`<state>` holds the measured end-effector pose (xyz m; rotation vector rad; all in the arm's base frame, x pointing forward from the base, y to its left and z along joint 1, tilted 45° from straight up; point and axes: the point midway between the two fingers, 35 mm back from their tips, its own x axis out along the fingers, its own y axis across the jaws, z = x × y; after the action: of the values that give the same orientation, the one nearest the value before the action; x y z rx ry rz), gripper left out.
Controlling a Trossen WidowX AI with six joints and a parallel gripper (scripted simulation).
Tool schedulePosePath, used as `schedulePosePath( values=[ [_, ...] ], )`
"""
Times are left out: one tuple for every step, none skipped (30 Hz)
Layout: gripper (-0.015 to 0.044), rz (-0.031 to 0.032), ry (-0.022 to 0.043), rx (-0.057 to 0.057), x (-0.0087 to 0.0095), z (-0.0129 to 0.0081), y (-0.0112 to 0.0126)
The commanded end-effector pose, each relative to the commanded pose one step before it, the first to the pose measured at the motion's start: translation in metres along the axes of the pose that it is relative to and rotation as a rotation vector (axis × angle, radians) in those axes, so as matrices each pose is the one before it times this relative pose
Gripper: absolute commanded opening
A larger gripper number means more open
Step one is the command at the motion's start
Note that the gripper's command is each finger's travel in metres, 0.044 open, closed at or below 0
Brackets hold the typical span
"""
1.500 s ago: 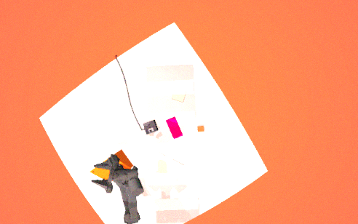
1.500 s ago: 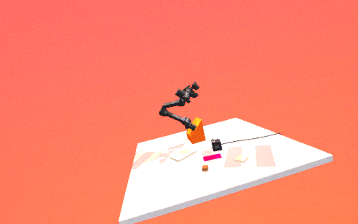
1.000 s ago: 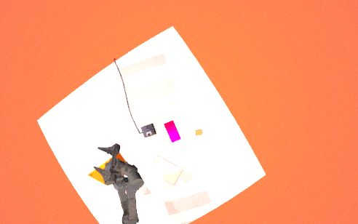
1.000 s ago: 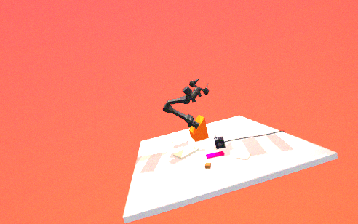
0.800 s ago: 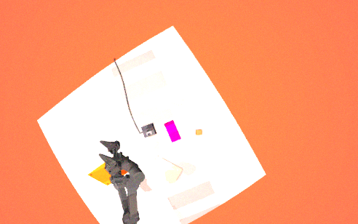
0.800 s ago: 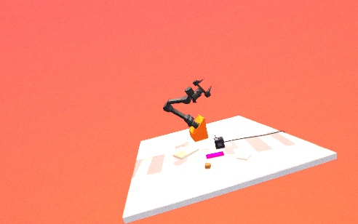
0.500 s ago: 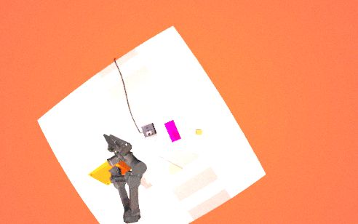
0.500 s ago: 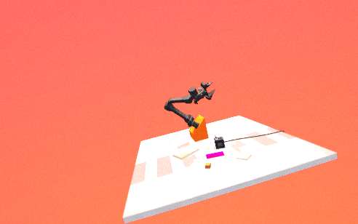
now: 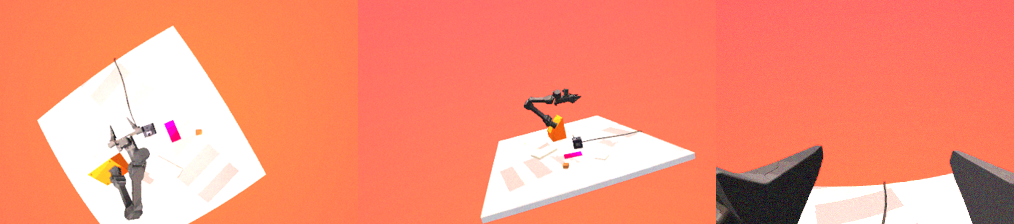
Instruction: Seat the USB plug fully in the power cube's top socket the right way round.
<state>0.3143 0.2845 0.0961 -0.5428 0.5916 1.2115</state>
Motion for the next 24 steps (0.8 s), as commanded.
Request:
schedulePosePath(
  values=[
    [0.044, -0.25996, 0.29836, 0.8571, 0.00259, -0.07448, -0.03592],
    [0.044, -0.02653, 0.0165, 0.066, 0.00187, -0.00276, -0.00558],
    [0.044, -0.02747, 0.01509, 0.0657, 0.0019, -0.00243, -0.00569],
    [0.044, -0.02847, 0.01369, 0.0657, 0.00194, -0.00211, -0.00581],
    [0.044, -0.0294, 0.0122, 0.0657, 0.00198, -0.00178, -0.00591],
    [0.044, -0.03067, 0.0105, 0.0671, 0.00204, -0.00145, -0.00597],
    [0.044, -0.03145, 0.00877, 0.0671, 0.00207, -0.0011, -0.00603],
    [0.044, -0.03198, 0.00694, 0.0667, 0.00209, -0.00074, -0.00604],
    [0.044, -0.0323, 0.00505, 0.0661, 0.00211, -0.00037, -0.006],
    [0.044, -0.0327, 0.00316, 0.0659, 0.00213, -0.00002, -0.00598],
    [0.044, -0.0329, 0.00121, 0.0656, 0.00215, 0.00033, -0.00593],
    [0.044, -0.03307, -0.00076, 0.0654, 0.00218, 0.00068, -0.00586],
    [0.044, -0.03299, -0.00275, 0.0649, 0.00219, 0.00102, -0.00576],
    [0.044, -0.03269, -0.00473, 0.0643, 0.0022, 0.00135, -0.00562],
    [0.044, -0.03236, -0.0067, 0.0639, 0.00221, 0.00167, -0.00547],
    [0.044, -0.03347, -0.00862, 0.0664, 0.00261, 0.00197, -0.00508],
    [0.044, -0.03289, -0.01082, 0.0661, 0.00261, 0.00227, -0.00489],
    [0.044, -0.03206, -0.01277, 0.0556, 0.00261, 0.00255, -0.00465],
    [0.044, -0.03156, -0.01465, 0.0534, 0.00263, 0.00279, -0.00448],
    [0.044, -0.03109, -0.01658, 0.053, 0.00266, 0.00303, -0.00432],
    [0.044, -0.03038, -0.01846, 0.0521, 0.00269, 0.00326, -0.00413],
    [0.044, -0.02971, -0.02039, 0.0513, 0.00272, 0.00348, -0.00394],
    [0.044, -0.02465, -0.01903, 0.0517, 0.00236, 0.00315, -0.00318],
    [0.044, -0.02073, -0.01797, 0.0524, 0.00208, 0.00288, -0.00261]
  ],
)
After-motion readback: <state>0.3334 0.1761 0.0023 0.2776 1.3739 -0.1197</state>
